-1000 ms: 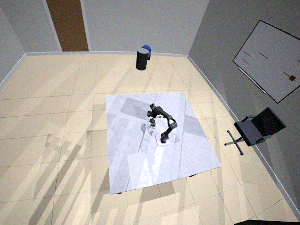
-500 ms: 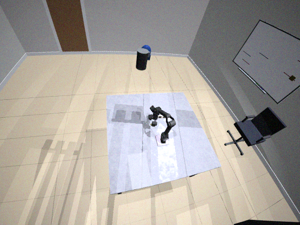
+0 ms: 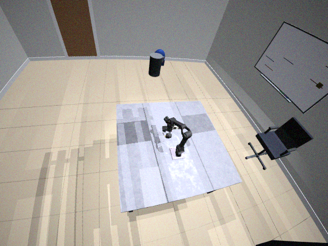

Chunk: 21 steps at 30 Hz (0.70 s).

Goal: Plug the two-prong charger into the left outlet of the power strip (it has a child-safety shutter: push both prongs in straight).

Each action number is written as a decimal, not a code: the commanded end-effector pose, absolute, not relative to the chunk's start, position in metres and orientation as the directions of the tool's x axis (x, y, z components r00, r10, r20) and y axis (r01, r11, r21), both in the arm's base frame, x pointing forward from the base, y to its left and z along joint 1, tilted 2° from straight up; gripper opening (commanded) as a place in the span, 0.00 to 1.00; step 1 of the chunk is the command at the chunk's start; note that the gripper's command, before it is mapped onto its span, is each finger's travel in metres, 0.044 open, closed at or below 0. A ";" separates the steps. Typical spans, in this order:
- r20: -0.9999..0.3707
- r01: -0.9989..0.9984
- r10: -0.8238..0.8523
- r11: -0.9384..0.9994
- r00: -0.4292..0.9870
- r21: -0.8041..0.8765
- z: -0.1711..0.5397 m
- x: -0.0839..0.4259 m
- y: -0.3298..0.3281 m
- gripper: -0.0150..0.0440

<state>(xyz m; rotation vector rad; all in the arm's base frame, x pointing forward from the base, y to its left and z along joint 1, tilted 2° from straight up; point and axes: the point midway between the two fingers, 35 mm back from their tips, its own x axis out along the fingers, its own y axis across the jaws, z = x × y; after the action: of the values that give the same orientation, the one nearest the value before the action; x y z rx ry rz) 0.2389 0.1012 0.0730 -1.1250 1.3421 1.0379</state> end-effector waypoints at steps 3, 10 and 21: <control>-0.996 -0.985 -0.083 0.175 -0.017 0.003 0.062 0.237 0.099 1.00; -0.996 -0.985 -0.083 0.175 -0.017 0.003 0.051 0.238 0.099 1.00; -0.996 -0.985 -0.083 0.175 -0.018 0.003 0.033 0.237 0.099 1.00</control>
<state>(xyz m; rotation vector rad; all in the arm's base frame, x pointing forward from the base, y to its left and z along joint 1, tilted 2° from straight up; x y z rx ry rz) 0.2403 0.1011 0.0434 -1.1252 1.3392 1.0367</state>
